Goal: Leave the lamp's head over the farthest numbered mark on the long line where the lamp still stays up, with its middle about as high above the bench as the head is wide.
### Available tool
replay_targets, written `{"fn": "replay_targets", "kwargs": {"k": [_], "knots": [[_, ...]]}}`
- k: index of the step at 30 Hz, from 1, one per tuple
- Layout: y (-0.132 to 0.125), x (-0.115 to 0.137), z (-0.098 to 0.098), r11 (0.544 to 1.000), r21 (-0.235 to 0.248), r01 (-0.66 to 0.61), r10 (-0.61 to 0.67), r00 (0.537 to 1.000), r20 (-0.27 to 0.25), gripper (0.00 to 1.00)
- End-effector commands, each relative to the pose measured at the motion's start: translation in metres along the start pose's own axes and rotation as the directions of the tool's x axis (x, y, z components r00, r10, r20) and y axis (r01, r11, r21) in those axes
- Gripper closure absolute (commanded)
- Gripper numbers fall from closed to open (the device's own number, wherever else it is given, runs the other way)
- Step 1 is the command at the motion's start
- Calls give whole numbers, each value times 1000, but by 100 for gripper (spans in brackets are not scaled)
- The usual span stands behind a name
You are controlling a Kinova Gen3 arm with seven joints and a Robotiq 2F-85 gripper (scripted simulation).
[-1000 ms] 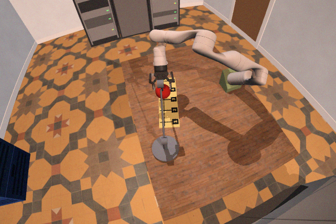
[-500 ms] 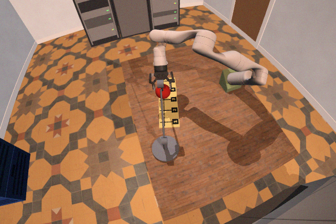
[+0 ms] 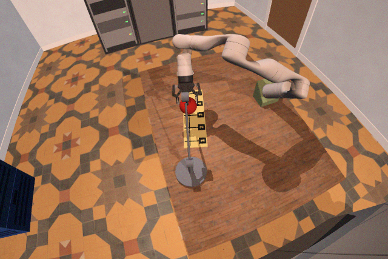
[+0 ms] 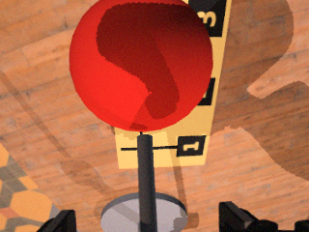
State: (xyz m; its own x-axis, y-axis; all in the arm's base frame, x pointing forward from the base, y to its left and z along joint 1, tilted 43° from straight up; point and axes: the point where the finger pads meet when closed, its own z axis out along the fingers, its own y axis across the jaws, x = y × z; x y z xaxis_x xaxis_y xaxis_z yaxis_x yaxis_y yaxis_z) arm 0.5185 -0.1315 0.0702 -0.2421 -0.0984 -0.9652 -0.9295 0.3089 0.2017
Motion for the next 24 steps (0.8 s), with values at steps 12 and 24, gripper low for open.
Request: {"fn": "replay_targets", "kwargs": {"k": [12,24], "knots": [[0,-1,-31,1000,2,2,-2,1000,0,0],[1,-1,-74,1000,1,2,-2,1000,-1,0]]}}
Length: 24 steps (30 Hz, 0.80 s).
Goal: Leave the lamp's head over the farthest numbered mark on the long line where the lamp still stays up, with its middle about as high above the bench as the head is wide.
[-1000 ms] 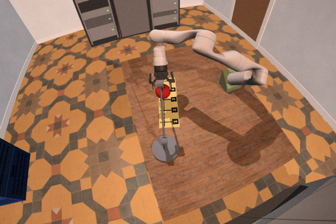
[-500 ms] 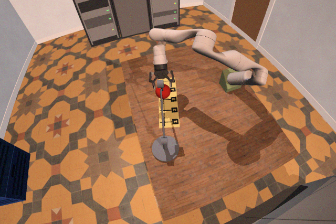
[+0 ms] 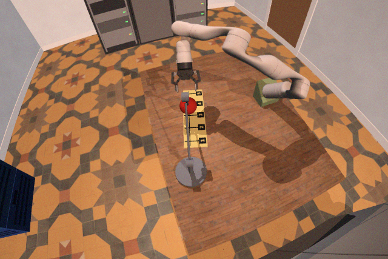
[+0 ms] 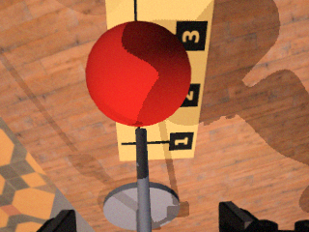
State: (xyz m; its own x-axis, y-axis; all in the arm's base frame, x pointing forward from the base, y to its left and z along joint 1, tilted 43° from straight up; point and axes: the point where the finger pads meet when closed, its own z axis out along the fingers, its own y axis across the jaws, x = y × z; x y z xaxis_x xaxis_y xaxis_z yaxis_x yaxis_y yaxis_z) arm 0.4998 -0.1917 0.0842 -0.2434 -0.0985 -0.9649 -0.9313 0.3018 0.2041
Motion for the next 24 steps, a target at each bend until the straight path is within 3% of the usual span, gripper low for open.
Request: {"fn": "replay_targets", "kwargs": {"k": [1,13,24], "knots": [[-1,1,-13,1000,8,3,-3,1000,0,0],[0,-1,-61,1000,2,3,-3,1000,-2,0],[1,-4,-58,1000,-1,3,-3,1000,-3,0]]}}
